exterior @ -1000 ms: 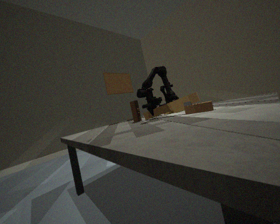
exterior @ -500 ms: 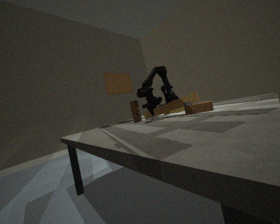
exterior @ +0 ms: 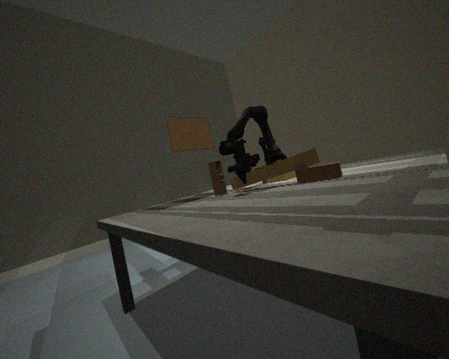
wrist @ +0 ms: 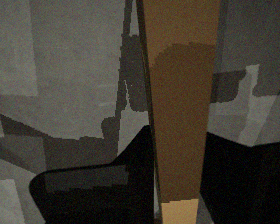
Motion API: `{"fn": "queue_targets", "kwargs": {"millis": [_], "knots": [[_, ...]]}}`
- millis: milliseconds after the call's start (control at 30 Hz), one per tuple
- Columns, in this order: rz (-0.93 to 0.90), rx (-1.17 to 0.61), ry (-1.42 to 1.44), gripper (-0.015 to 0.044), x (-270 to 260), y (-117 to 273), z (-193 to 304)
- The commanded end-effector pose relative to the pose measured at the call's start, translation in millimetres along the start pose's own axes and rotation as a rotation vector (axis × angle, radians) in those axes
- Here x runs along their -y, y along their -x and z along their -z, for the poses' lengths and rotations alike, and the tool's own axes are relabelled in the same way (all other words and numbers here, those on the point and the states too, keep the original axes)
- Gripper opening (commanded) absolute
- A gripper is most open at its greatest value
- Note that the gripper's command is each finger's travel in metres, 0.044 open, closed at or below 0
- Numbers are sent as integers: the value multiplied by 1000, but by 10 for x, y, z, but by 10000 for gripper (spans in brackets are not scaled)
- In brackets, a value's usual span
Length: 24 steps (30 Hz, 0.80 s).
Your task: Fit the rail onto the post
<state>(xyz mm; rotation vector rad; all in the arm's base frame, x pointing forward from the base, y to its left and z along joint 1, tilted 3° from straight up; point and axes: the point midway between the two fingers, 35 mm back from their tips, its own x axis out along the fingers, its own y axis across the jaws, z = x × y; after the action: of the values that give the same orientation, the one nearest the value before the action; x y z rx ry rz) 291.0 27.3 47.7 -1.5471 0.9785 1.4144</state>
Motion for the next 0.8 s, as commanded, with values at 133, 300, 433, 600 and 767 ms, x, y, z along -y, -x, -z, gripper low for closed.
{"fn": "queue_targets", "kwargs": {"millis": [133,300,433,600,767], "knots": [[15,6,0,0,45,80,-5],[15,6,0,0,48,105,-5],[15,6,0,0,50,125,-5],[15,6,0,0,52,150,-5],[15,6,0,0,53,175,-5]]}}
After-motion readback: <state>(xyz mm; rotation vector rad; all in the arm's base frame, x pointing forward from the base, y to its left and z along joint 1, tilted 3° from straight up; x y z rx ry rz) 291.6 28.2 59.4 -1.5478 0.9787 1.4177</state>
